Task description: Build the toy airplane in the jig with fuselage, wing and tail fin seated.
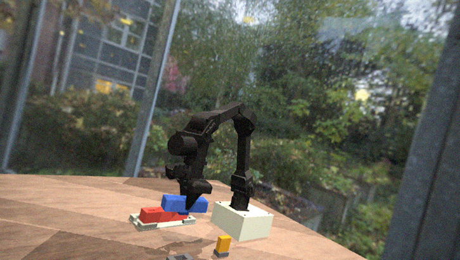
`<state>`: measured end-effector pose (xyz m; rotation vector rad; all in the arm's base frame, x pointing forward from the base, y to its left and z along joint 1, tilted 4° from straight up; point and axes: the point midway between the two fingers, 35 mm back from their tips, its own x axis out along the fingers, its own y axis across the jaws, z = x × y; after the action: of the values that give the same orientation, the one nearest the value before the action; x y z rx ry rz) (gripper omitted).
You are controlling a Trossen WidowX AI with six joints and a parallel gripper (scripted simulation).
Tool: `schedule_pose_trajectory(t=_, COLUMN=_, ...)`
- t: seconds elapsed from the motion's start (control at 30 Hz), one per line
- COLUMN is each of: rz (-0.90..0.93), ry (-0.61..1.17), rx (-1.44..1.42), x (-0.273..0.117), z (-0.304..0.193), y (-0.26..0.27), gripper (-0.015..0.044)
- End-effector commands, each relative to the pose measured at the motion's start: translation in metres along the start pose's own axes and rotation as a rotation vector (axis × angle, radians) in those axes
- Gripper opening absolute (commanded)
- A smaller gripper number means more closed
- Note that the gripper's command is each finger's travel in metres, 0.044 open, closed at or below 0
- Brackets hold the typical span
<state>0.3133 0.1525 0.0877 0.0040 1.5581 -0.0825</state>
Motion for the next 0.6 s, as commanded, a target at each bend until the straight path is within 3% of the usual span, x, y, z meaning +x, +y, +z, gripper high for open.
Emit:
schedule_pose_trajectory(t=0.0, rz=0.001, ry=-0.010, rx=0.053, x=-0.001, z=0.002, y=-0.010, gripper=0.0000)
schedule_pose_trajectory(t=0.57, rz=0.001, ry=-0.010, rx=0.329, x=0.006, z=0.007, y=-0.066, gripper=0.0000)
